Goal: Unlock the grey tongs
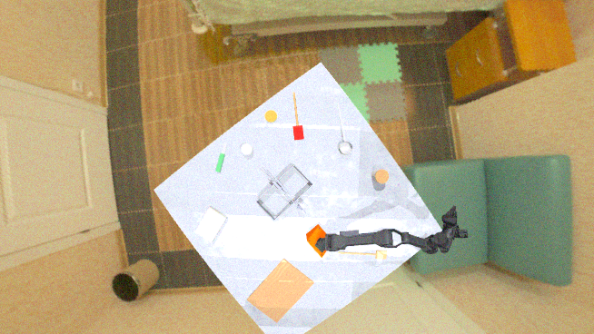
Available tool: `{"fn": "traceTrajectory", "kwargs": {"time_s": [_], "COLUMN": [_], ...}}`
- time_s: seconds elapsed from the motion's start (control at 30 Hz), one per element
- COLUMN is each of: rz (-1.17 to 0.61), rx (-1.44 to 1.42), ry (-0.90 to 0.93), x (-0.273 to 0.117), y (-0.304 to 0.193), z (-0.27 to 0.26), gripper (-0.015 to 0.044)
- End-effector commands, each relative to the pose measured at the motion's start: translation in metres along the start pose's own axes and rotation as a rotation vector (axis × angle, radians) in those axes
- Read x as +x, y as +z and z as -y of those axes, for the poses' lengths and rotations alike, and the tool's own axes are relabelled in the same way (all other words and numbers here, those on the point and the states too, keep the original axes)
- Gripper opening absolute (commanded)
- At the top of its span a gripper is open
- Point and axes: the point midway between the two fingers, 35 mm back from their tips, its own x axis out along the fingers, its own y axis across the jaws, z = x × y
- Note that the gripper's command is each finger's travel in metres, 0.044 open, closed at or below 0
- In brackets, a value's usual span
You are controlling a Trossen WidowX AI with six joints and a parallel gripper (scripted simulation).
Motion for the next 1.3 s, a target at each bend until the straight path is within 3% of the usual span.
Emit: {"fn": "traceTrajectory", "kwargs": {"time_s": [0.0, 0.2, 0.6, 0.9, 1.27], "rz": [0.001, 0.021, 0.107, 0.092, -0.047], "rx": [-0.003, -0.027, -0.115, -0.165, -0.271], "ry": [0.003, 0.041, 0.139, 0.138, 0.136], "x": [0.001, 0.023, 0.128, 0.200, 0.256], "y": [0.000, -0.009, -0.072, -0.150, -0.265], "z": [-0.001, -0.008, -0.044, -0.083, -0.156], "gripper": [0.0426, 0.0440, 0.0440, 0.0440, 0.0440]}}
